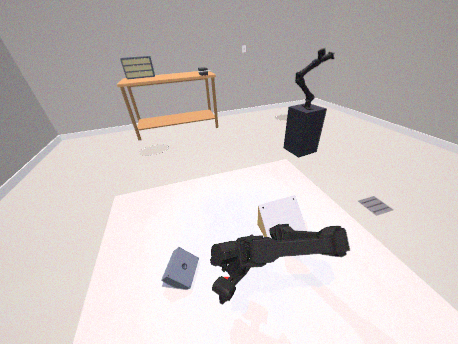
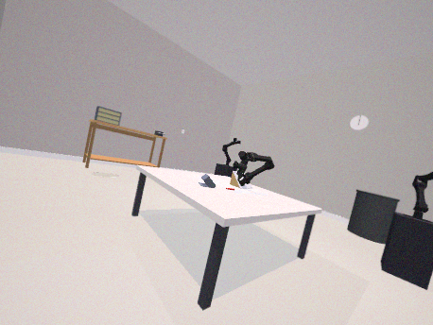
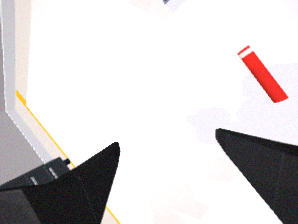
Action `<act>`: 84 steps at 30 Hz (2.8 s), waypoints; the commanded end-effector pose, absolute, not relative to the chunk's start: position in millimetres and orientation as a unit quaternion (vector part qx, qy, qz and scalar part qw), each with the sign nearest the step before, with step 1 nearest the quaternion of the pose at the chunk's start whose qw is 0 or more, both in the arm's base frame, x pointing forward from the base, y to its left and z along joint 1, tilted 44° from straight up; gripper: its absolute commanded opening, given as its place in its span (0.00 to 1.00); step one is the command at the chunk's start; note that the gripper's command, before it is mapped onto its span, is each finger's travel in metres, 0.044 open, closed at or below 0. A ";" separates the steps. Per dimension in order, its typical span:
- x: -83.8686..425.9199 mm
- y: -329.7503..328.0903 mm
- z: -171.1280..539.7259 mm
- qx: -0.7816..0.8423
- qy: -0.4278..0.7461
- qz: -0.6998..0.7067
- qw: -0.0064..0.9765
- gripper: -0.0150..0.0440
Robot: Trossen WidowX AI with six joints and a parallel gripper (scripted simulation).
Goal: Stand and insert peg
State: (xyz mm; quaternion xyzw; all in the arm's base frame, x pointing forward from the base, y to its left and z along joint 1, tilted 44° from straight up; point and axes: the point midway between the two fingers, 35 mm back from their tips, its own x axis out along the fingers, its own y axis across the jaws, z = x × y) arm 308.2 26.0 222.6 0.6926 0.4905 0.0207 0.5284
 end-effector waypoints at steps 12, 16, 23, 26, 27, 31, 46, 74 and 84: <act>312.4 -7.5 155.0 0.513 0.596 0.049 0.616 1.00; 308.4 -14.9 138.8 0.462 0.628 0.075 0.622 1.00; 303.5 -21.0 125.7 0.418 0.655 0.106 0.620 1.00; 303.5 -20.8 125.5 0.418 0.655 0.106 0.620 1.00; 303.7 -20.3 124.9 0.418 0.655 0.106 0.621 1.00; 305.2 -16.5 120.3 0.418 0.655 0.106 0.621 1.00; 309.6 -0.6 102.4 0.417 0.655 0.105 0.621 1.00; 312.3 30.0 72.0 0.418 0.655 0.107 0.620 1.00; 312.3 30.2 71.9 0.418 0.655 0.107 0.620 0.60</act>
